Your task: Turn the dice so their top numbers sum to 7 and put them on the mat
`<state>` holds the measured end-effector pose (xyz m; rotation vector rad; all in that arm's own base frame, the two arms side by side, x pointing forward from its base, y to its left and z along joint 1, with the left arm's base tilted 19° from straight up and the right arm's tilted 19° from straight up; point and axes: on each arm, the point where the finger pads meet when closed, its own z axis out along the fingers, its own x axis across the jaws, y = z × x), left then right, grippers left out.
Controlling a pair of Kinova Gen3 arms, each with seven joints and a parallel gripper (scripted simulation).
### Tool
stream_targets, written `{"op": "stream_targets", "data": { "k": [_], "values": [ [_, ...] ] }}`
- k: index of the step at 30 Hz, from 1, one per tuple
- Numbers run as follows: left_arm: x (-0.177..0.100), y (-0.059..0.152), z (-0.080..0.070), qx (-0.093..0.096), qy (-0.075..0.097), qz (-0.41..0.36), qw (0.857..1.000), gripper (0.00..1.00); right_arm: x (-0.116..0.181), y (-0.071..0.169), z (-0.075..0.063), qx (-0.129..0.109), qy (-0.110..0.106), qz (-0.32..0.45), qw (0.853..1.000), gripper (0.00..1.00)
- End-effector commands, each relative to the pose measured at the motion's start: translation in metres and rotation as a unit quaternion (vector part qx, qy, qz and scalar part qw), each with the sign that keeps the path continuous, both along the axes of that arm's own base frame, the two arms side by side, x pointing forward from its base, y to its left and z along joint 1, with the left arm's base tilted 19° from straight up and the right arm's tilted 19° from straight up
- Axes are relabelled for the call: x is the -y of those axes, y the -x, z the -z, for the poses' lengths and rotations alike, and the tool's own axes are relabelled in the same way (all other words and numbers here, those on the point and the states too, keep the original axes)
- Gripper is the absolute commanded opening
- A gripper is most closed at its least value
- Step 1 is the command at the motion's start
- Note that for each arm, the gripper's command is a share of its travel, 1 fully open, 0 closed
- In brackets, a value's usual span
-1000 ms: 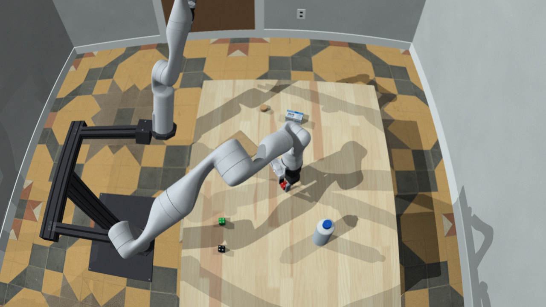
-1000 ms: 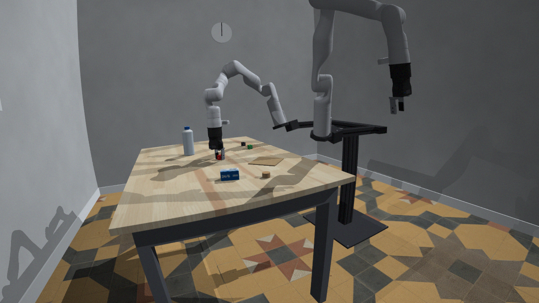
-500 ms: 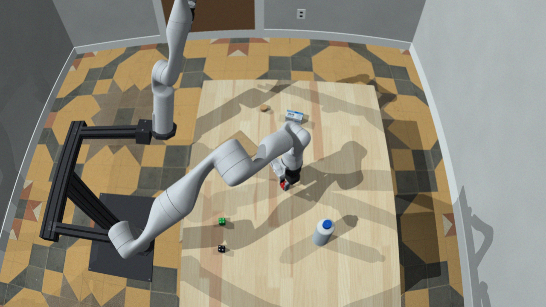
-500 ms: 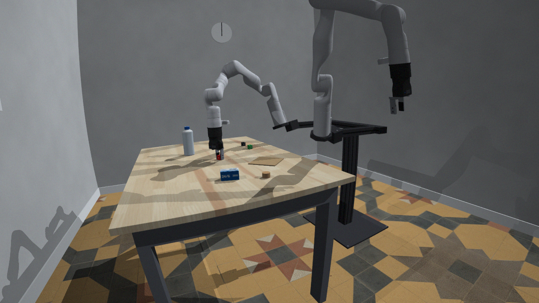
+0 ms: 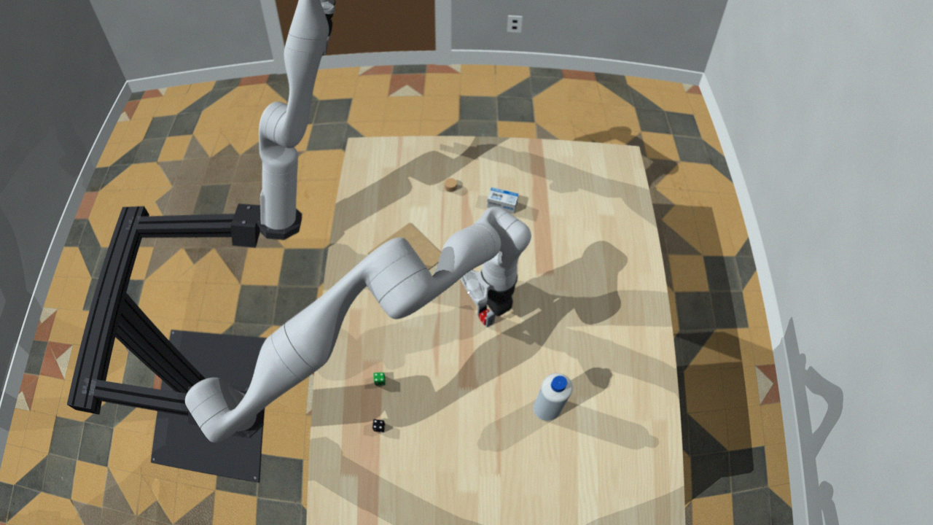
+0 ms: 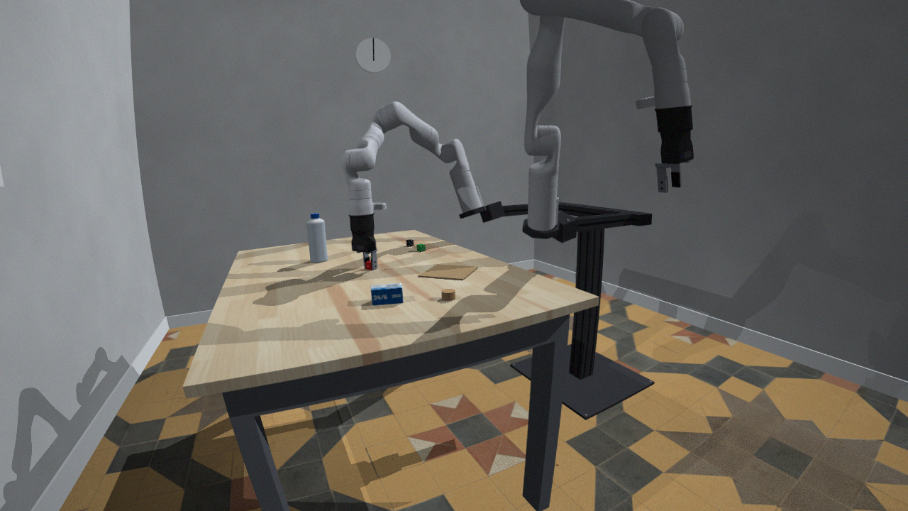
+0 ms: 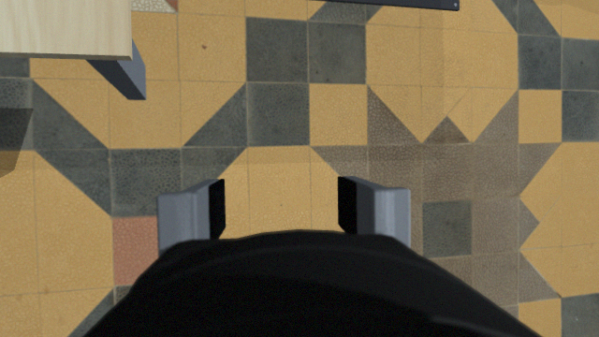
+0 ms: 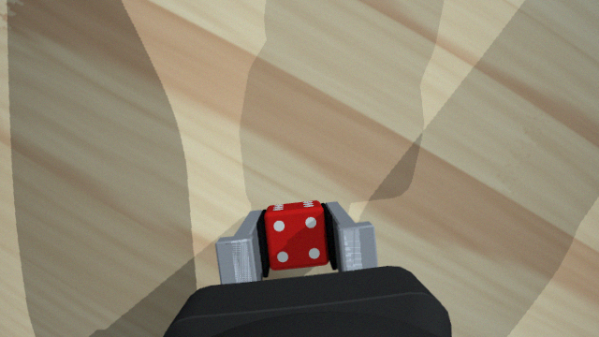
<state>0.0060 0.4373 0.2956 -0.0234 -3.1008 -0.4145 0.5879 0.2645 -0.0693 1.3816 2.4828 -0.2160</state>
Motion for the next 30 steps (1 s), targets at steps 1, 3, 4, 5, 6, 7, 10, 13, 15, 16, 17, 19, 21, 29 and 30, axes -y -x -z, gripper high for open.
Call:
{"op": "stream_targets", "data": {
  "k": [1,3,4,5,6,7,10,13,15,16,17,19,21,29,30],
  "values": [
    [0.0,0.0,-0.001,0.0,-0.001,0.0,1.0,1.0,-0.001,-0.001,-0.001,0.001,-0.001,0.0,1.0,0.49],
    [0.0,0.0,-0.001,0.0,-0.001,0.0,1.0,1.0,-0.001,-0.001,-0.001,0.001,-0.001,0.0,1.0,0.49],
    [0.0,0.0,-0.001,0.0,-0.001,0.0,1.0,1.0,-0.001,-0.001,-0.001,0.001,-0.001,0.0,1.0,0.49],
    [0.0,0.0,-0.001,0.0,-0.001,0.0,1.0,1.0,-0.001,-0.001,-0.001,0.001,-0.001,0.0,1.0,0.49],
    [0.0,0.0,-0.001,0.0,-0.001,0.0,1.0,1.0,-0.001,-0.001,-0.001,0.001,-0.001,0.0,1.0,0.49],
    [0.0,0.0,-0.001,0.0,-0.001,0.0,1.0,1.0,-0.001,-0.001,-0.001,0.001,-0.001,0.0,1.0,0.49],
    [0.0,0.0,-0.001,0.0,-0.001,0.0,1.0,1.0,-0.002,0.0,-0.003,0.001,-0.001,0.0,1.0,0.49],
    [0.0,0.0,-0.001,0.0,-0.001,0.0,1.0,1.0,-0.004,0.002,-0.013,0.001,-0.001,0.0,1.0,0.49],
    [0.0,0.0,-0.001,0.0,-0.001,0.0,1.0,1.0,-0.007,0.004,-0.024,0.001,-0.001,0.0,1.0,0.49],
    [0.0,0.0,-0.001,0.0,-0.001,0.0,1.0,1.0,-0.009,0.005,-0.031,0.001,-0.001,0.0,1.0,0.49],
    [0.0,0.0,-0.001,0.0,-0.001,0.0,1.0,1.0,-0.011,0.006,-0.038,0.001,-0.001,0.0,1.0,0.49],
    [0.0,0.0,-0.001,0.0,-0.001,0.0,1.0,1.0,-0.011,0.006,-0.038,0.001,-0.001,0.0,1.0,0.49],
    [0.0,0.0,-0.001,0.0,-0.001,0.0,1.0,1.0,-0.015,0.009,-0.053,0.001,-0.001,0.0,1.0,0.49],
    [0.0,0.0,-0.001,0.0,-0.001,0.0,1.0,1.0,-0.027,0.017,-0.093,0.001,-0.001,0.0,1.0,0.49],
    [0.0,0.0,-0.001,0.0,-0.001,0.0,1.0,1.0,-0.027,0.017,-0.095,0.001,-0.001,0.0,1.0,0.49]
  ]
}}
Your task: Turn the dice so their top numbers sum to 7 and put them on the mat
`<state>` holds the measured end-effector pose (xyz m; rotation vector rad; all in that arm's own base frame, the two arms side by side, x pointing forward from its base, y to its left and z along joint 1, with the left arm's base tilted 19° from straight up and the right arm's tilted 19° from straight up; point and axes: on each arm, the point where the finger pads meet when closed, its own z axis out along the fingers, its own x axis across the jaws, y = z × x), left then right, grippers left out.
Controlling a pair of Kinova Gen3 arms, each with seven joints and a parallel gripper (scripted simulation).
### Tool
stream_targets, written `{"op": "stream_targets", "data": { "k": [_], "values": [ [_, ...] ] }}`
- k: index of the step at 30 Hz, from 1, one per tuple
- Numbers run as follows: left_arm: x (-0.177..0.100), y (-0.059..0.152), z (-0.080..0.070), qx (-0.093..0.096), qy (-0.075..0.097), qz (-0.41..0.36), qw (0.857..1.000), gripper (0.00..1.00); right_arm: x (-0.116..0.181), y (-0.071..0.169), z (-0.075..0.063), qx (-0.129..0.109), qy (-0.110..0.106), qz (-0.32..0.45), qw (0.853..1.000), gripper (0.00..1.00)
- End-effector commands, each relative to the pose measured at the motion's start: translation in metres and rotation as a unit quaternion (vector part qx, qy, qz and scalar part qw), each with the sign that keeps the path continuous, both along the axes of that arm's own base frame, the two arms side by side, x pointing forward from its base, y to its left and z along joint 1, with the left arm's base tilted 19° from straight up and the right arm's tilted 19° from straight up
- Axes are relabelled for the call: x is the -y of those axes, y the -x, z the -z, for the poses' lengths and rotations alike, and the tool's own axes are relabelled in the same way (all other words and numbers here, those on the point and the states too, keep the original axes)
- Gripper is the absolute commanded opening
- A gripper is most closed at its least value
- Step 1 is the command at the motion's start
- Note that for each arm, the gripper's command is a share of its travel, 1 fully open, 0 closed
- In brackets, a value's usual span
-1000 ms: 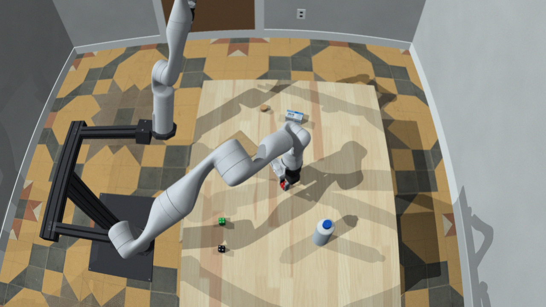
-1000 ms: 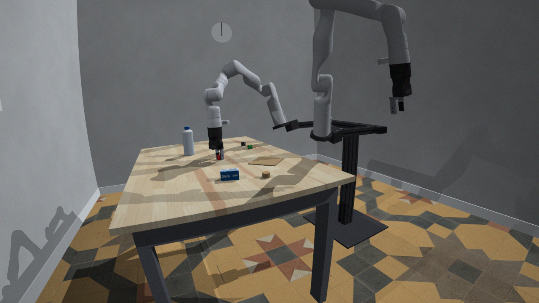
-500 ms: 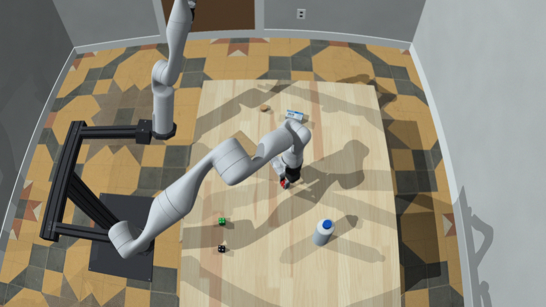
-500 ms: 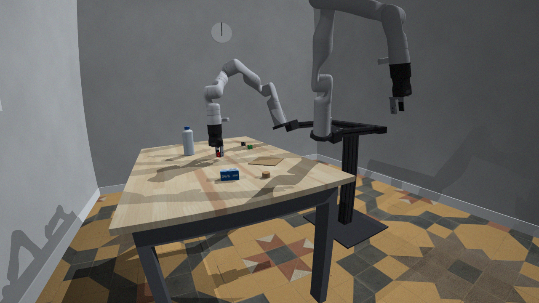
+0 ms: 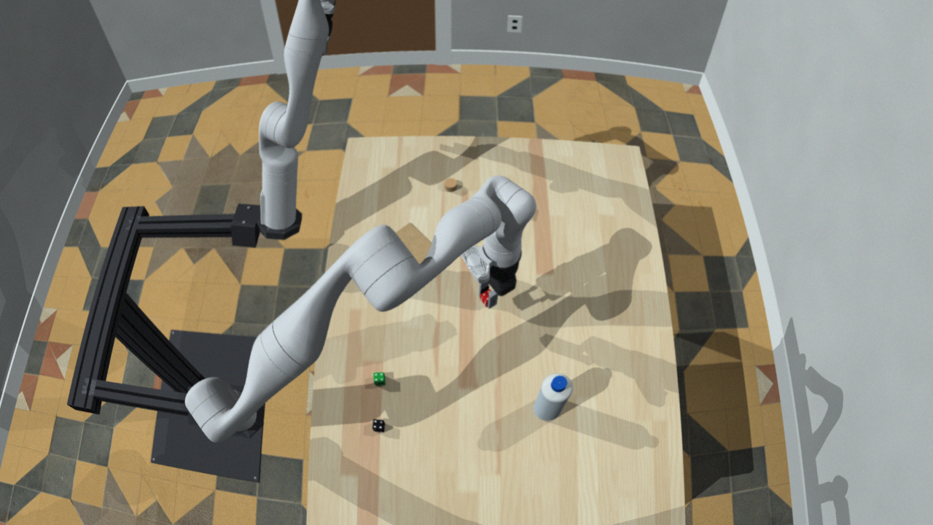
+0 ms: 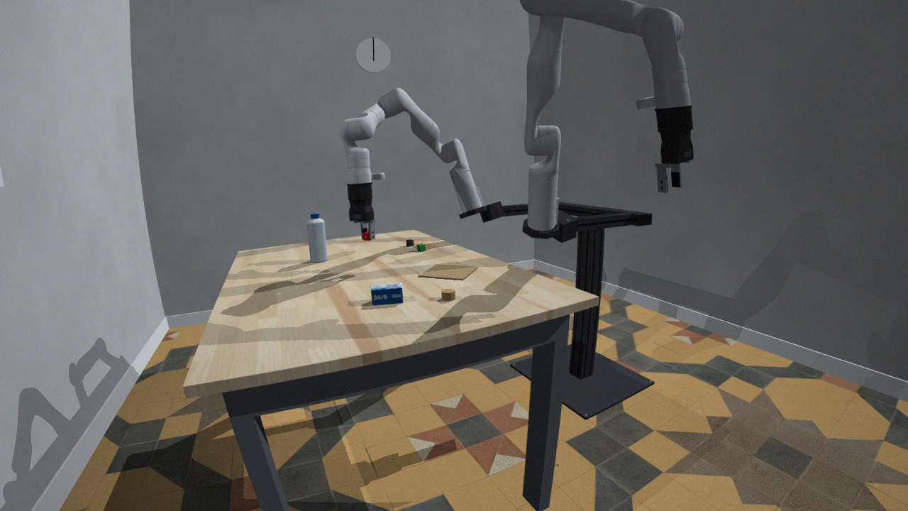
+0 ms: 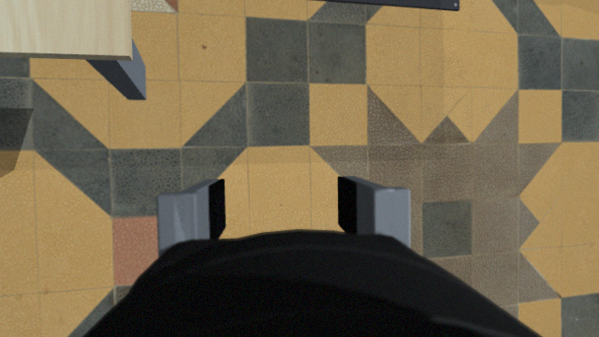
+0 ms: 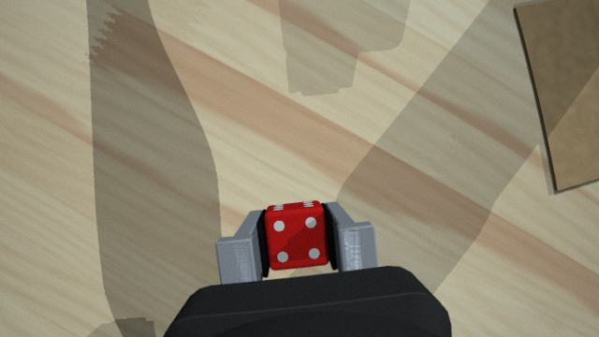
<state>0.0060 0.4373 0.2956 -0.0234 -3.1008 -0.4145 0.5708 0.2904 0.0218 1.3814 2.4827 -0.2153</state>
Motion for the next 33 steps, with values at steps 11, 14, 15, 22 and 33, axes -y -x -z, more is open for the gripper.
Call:
{"op": "stream_targets", "data": {
  "k": [11,14,15,22,33],
  "values": [
    [0.0,0.0,-0.001,0.0,-0.001,0.0,1.0,1.0,-0.002,0.0,-0.005,0.001,-0.001,0.0,1.0,0.49],
    [0.0,0.0,-0.001,0.0,-0.001,0.0,1.0,1.0,-0.002,-0.001,-0.003,0.003,-0.002,0.009,1.0,0.49],
    [0.0,0.0,-0.001,0.0,-0.001,0.0,1.0,1.0,-0.002,-0.003,0.0,0.006,-0.004,0.016,1.0,0.49],
    [0.0,0.0,-0.001,0.0,-0.001,0.0,1.0,1.0,-0.001,-0.008,0.006,0.013,-0.009,0.042,0.999,0.49],
    [0.0,0.0,-0.001,0.0,-0.001,0.0,1.0,1.0,-0.001,-0.009,0.006,0.017,-0.01,0.04,0.999,0.49]
  ]
}}
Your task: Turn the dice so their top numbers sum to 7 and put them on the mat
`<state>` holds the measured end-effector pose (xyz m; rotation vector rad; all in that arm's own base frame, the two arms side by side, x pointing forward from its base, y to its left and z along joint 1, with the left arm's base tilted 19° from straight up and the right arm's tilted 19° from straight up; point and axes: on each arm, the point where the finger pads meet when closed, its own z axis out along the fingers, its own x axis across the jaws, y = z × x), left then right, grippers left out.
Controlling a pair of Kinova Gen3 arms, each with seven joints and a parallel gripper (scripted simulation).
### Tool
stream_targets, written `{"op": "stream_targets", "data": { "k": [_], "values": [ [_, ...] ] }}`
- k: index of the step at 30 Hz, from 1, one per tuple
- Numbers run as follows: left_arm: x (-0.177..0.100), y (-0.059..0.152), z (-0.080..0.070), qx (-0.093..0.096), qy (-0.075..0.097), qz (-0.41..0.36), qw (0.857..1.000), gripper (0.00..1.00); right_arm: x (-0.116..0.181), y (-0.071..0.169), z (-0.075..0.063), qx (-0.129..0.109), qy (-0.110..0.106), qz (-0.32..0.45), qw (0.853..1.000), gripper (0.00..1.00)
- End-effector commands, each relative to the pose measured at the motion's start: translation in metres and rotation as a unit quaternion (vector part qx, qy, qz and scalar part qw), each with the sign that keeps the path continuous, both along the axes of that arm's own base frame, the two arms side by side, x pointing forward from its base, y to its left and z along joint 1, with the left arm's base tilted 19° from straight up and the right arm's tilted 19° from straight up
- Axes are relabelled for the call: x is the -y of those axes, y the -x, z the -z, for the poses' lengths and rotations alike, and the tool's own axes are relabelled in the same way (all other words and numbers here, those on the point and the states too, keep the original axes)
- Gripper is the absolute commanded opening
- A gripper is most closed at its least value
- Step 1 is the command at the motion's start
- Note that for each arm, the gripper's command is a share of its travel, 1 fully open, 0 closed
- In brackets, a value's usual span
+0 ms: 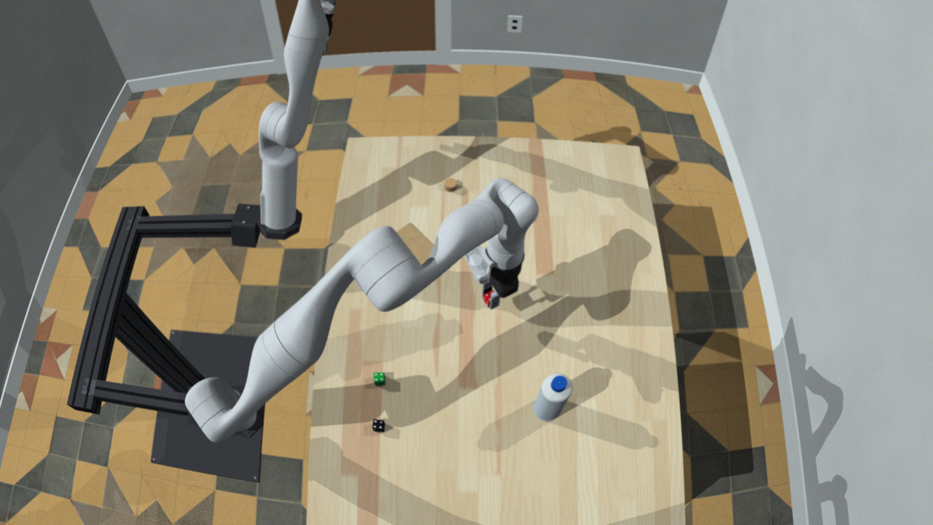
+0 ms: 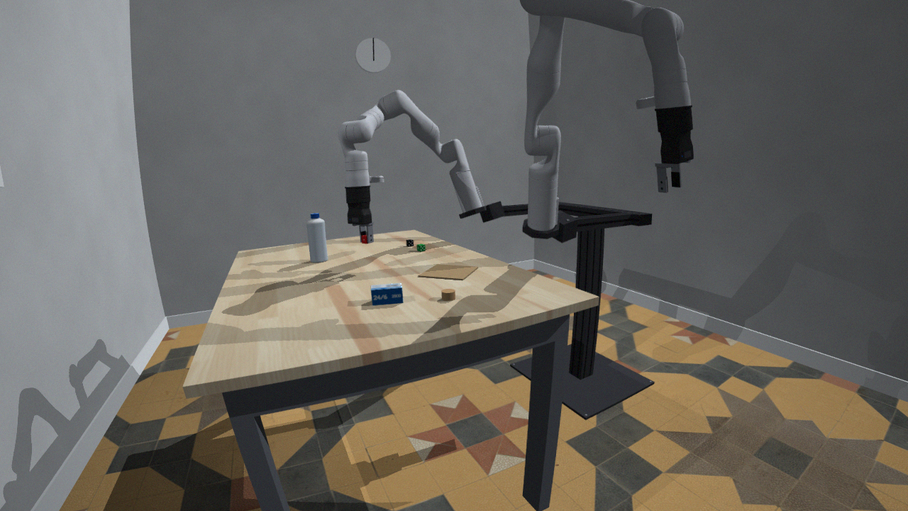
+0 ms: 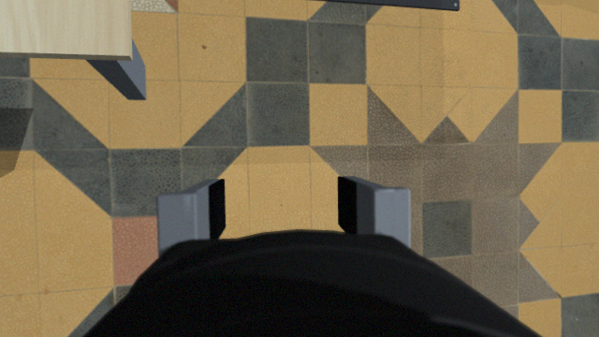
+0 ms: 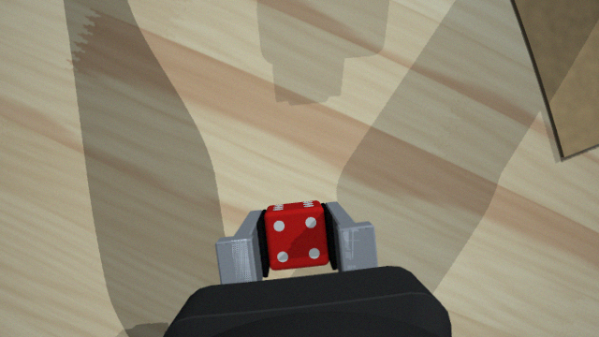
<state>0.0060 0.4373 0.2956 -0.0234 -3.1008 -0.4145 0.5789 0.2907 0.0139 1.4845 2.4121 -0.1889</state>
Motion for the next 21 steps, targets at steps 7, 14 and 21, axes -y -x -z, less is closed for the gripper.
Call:
{"op": "stream_targets", "data": {
  "k": [7,14,21],
  "values": [
    [-0.0002,0.0002,-0.0007,0.0,-0.001,0.0,1.0,1.0,-0.001,-0.0012,-0.0013,0.01,-0.004,-0.003,1.0,0.49],
    [-0.0002,0.0002,-0.0007,0.0,-0.001,0.0,1.0,1.0,-0.0011,-0.0019,-0.0012,0.028,-0.013,-0.01,0.999,0.49],
    [-0.0002,0.0002,-0.0007,0.0,-0.001,0.0,1.0,1.0,-0.0014,-0.0002,-0.0015,0.055,-0.029,-0.021,0.998,0.49]
  ]
}}
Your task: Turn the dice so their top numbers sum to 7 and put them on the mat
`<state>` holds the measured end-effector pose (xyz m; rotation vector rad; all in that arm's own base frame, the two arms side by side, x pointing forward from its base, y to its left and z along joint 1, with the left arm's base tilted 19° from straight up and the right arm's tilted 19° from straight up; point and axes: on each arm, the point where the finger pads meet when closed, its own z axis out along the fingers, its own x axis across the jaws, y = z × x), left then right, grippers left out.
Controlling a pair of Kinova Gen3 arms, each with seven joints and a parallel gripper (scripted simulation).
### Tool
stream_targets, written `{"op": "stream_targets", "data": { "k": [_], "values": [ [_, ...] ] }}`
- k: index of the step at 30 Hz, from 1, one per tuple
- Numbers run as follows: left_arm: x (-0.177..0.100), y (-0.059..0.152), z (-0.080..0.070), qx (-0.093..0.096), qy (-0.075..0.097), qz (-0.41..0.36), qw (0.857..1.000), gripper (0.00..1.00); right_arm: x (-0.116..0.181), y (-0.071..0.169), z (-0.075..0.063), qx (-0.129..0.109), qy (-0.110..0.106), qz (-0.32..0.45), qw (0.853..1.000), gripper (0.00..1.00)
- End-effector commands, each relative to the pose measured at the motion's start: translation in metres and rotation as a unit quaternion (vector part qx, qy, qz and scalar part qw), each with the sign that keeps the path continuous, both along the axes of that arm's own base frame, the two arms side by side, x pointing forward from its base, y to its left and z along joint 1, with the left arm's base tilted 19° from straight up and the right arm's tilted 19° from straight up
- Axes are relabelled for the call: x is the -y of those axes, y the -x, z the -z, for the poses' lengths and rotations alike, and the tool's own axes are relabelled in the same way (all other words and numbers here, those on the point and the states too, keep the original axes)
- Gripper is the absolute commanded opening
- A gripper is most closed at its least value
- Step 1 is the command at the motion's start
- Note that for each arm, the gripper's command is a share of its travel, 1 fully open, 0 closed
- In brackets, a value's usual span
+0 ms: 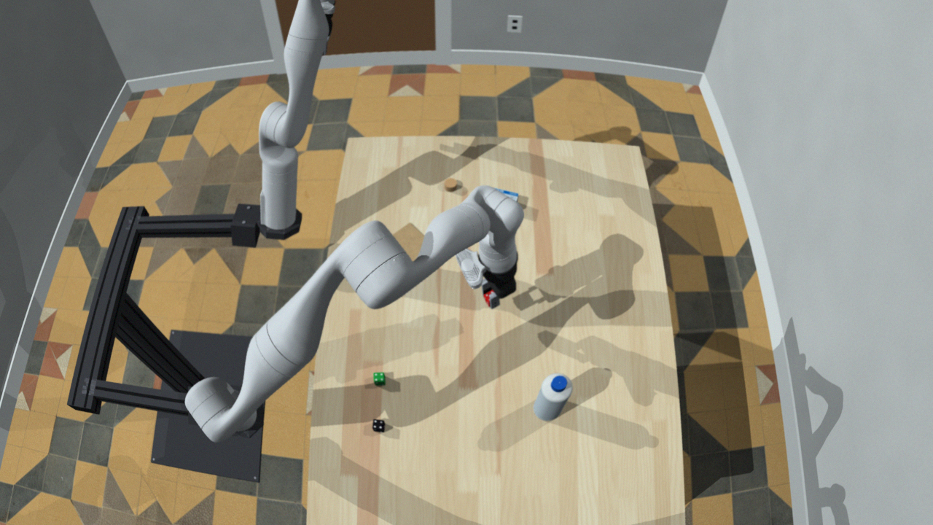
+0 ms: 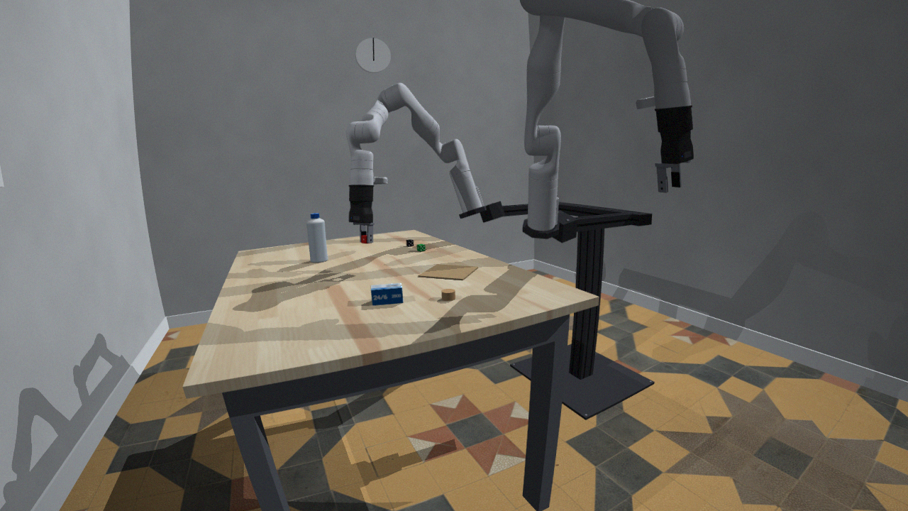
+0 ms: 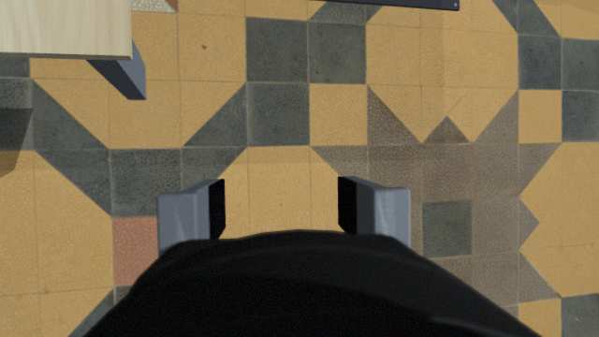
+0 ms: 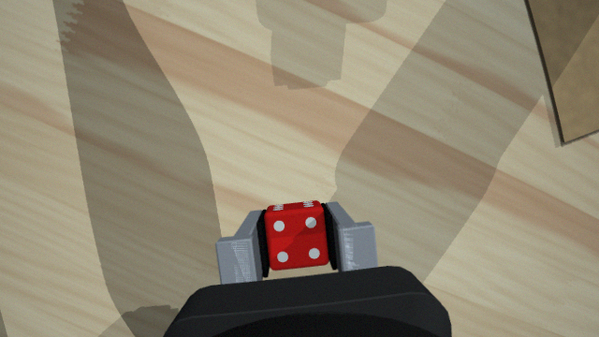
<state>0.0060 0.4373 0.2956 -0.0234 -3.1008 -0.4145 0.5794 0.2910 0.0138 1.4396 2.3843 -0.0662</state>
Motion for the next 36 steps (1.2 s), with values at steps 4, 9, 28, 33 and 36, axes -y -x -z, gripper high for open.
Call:
{"op": "stream_targets", "data": {
  "k": [4,9,28,33,36],
  "values": [
    [-0.0002,0.0002,-0.0007,0.0,-0.001,0.0,1.0,1.0,-0.0007,-0.0006,-0.0012,0.024,-0.011,-0.009,1.0,0.49],
    [-0.0002,0.0002,-0.0007,0.0,-0.001,0.0,1.0,1.0,-0.0003,-0.0006,-0.001,0.053,-0.025,-0.019,0.998,0.49],
    [-0.0002,0.0002,-0.0007,0.0,-0.001,0.0,1.0,1.0,0.0017,0.0014,0.0023,0.168,-0.081,-0.062,0.981,0.49],
    [-0.0002,0.0002,-0.0007,0.0,-0.001,0.0,1.0,1.0,0.0028,0.0048,0.0058,0.194,-0.097,-0.073,0.974,0.49],
    [-0.0002,0.0002,-0.0007,0.0,-0.001,0.0,1.0,1.0,0.0036,0.0054,0.0078,0.204,-0.103,-0.076,0.971,0.49]
  ]
}}
